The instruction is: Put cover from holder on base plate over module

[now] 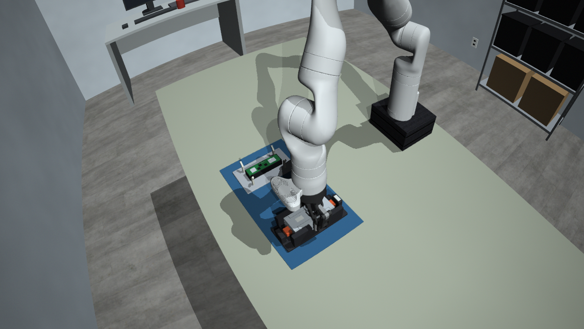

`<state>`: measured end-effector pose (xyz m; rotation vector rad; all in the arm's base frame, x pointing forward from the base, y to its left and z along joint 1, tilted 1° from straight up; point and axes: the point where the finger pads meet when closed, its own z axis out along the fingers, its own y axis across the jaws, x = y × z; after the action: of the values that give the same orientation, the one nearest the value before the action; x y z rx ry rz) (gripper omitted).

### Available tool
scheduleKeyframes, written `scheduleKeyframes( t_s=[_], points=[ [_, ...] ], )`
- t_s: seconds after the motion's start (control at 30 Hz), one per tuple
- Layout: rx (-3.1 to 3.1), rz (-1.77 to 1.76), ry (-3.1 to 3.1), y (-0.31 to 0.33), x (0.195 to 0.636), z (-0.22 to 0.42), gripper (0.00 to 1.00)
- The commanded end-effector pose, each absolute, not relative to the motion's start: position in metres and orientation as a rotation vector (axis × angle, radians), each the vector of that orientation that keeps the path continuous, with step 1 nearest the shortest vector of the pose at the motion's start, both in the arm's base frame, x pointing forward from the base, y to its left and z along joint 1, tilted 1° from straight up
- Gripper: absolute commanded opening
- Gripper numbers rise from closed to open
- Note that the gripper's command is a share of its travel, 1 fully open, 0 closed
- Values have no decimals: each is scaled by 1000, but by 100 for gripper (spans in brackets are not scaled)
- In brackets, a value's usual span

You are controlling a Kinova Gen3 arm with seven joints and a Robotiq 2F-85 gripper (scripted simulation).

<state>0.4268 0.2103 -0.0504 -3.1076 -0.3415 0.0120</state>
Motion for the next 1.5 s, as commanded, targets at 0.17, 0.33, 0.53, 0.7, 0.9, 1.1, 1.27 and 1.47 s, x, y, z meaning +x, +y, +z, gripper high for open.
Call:
scheduleKeyframes(
  t_s=[0.17,0.33,0.53,0.7,0.9,1.1,1.27,1.47],
  points=[
    [-3107,9,-341,211,427,-50,70],
    [-3107,9,-341,211,427,-50,0],
    [-3107,9,-341,211,427,-50,0],
    [-3107,9,-341,211,427,-50,0],
    [-3108,9,-341,210,428,-49,0],
    [-3108,9,-341,210,428,-49,0],
    [-3108,9,-341,210,428,-49,0],
    [-3108,9,-341,210,428,-49,0]
  ],
)
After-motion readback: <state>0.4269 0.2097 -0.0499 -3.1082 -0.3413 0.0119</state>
